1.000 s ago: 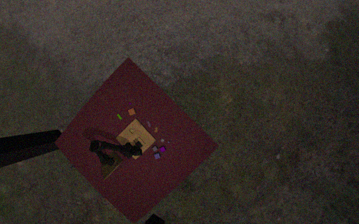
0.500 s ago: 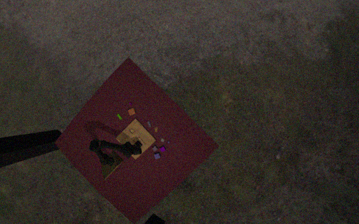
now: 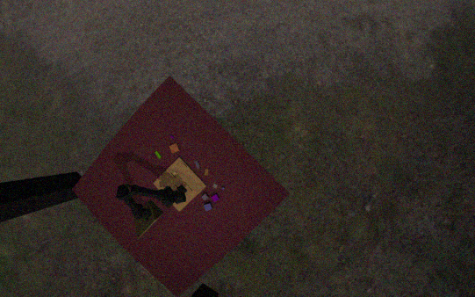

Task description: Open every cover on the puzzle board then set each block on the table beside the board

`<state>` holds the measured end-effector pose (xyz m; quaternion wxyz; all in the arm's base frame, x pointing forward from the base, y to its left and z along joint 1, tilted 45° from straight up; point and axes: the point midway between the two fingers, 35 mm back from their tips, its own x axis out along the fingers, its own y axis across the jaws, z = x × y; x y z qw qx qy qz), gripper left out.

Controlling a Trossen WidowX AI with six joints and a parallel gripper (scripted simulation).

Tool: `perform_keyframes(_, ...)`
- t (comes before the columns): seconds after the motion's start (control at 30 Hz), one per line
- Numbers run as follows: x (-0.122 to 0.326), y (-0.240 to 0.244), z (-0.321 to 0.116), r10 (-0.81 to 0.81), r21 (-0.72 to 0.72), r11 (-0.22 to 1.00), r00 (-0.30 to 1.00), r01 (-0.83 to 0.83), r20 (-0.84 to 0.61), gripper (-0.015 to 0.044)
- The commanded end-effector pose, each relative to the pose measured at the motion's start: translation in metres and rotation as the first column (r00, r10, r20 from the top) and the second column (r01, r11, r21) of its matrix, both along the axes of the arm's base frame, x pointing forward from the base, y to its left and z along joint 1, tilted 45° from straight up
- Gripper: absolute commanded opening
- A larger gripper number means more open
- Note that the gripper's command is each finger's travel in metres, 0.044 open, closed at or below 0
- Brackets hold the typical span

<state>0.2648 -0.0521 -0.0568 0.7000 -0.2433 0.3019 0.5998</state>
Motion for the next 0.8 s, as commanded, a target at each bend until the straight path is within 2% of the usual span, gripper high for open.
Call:
perform_keyframes(0.0, 0.002, 0.003, 0.004, -0.004, 0.002, 1.0, 1.0, 0.004, 0.006, 0.0)
perform_keyframes(0.77, 0.006, 0.019, 0.021, -0.005, 0.003, 1.0, 1.0, 0.005, 0.006, 0.0)
